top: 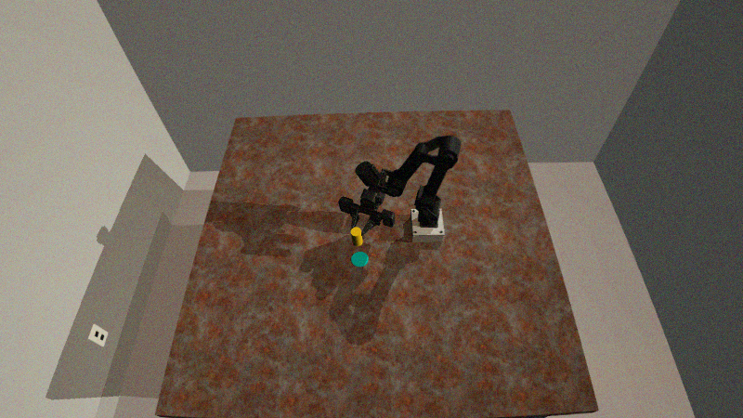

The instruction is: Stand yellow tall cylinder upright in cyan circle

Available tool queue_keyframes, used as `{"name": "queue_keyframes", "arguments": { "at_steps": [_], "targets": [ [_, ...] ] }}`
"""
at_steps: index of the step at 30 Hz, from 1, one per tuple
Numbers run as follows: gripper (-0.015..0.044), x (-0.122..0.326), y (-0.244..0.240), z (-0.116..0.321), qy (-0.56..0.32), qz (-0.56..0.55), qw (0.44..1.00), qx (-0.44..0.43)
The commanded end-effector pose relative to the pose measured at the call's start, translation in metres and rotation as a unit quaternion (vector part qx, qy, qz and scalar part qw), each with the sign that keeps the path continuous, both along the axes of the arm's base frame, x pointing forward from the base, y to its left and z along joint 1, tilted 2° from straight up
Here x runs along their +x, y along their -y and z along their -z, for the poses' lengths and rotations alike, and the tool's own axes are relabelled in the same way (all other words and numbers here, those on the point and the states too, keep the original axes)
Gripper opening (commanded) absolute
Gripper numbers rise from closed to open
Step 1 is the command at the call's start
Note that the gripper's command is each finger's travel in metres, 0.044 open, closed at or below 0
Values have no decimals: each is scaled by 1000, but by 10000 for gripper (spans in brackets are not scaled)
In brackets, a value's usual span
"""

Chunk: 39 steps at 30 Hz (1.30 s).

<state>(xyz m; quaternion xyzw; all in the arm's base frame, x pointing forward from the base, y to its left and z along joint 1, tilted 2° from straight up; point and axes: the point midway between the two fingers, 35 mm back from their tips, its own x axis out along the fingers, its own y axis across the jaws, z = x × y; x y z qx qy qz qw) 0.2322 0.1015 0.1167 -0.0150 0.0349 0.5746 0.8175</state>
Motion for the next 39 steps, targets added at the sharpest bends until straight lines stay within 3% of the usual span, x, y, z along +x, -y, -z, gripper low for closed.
{"name": "queue_keyframes", "arguments": {
  "at_steps": [1, 39],
  "targets": [
    [105, -1, 0, -1, 1, -2, 1000, 2],
    [105, 7, 1, 47, 0, -2, 1000, 2]
  ]
}}
